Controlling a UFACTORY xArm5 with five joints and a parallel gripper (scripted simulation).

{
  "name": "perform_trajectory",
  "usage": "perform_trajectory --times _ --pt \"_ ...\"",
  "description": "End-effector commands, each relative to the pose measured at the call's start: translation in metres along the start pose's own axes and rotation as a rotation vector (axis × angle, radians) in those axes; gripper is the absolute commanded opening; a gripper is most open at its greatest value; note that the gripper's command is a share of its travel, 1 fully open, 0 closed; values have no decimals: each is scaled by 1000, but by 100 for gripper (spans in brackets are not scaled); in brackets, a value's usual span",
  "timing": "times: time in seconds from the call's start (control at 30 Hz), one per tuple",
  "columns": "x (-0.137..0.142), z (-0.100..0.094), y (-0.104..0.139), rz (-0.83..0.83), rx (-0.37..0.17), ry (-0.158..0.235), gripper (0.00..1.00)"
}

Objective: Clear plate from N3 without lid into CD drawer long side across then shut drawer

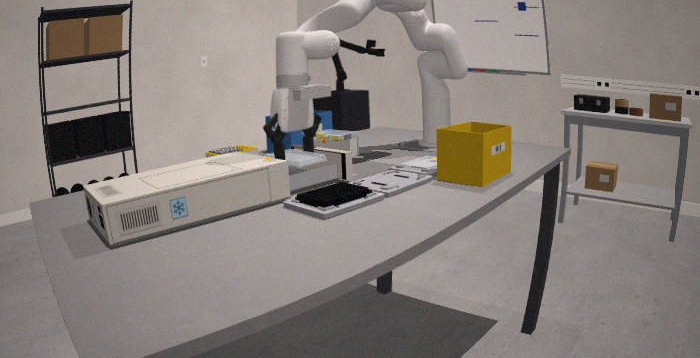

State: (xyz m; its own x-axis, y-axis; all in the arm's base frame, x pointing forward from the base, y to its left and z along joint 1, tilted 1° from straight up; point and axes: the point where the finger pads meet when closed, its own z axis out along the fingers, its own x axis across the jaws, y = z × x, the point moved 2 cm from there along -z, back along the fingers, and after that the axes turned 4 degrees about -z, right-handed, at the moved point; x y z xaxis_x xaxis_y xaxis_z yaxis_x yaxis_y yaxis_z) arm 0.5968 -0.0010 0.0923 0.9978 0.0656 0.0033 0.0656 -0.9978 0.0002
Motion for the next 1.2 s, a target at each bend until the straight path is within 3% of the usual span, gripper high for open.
perform_trajectory --times 0.0,0.33,1.17 --pt "2 5 0 0 16 7 0" --pt "2 22 0 0 16 7 0" --pt "2 22 0 0 16 7 0"
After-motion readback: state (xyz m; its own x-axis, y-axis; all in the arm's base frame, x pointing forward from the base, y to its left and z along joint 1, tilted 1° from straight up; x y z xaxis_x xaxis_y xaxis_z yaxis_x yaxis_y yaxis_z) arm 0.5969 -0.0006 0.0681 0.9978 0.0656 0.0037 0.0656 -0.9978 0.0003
